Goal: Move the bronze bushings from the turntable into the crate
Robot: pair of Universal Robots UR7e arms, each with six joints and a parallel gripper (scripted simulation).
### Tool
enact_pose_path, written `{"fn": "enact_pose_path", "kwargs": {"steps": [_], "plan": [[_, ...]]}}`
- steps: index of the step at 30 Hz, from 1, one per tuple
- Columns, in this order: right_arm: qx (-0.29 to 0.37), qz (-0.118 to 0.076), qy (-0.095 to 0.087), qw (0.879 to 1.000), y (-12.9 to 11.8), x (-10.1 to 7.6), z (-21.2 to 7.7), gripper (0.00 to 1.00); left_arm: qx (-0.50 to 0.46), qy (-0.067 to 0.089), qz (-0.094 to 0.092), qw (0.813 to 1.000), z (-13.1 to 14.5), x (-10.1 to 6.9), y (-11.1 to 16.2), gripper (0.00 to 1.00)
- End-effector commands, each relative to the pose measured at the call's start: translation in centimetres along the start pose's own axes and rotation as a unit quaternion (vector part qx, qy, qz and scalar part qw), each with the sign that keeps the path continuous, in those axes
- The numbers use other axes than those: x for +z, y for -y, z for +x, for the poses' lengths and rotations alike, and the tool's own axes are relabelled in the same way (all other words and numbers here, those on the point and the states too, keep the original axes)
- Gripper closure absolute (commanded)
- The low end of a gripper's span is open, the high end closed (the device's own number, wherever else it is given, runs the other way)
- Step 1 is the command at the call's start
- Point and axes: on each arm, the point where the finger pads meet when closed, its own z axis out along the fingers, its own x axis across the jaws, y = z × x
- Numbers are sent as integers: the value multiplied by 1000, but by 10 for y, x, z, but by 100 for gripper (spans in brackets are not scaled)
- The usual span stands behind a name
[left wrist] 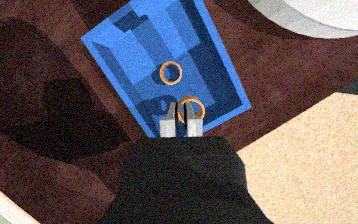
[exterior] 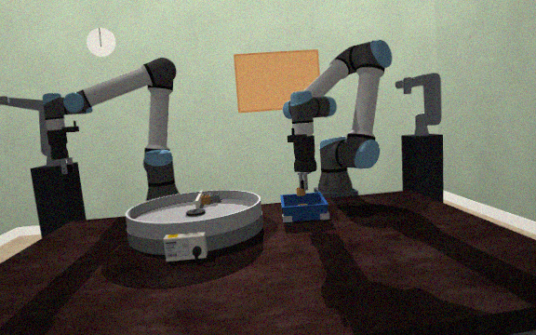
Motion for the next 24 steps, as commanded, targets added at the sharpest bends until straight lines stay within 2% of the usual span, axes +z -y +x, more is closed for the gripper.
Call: {"fn": "enact_pose_path", "kwargs": {"steps": [1, 13, 24], "plan": [[0, -1, 0, 1000, 0, -1, 0, 0, 0, 0, 1, 1000, 0, 0, 0, 100], [0, -1, 0, 1000, 0, -1, 0, 0, 0, 0, 1, 1000, 0, 7, 0, 100], [0, -1, 0, 1000, 0, -1, 0, 0, 0, 0, 1, 1000, 0, 27, 0, 100]]}}
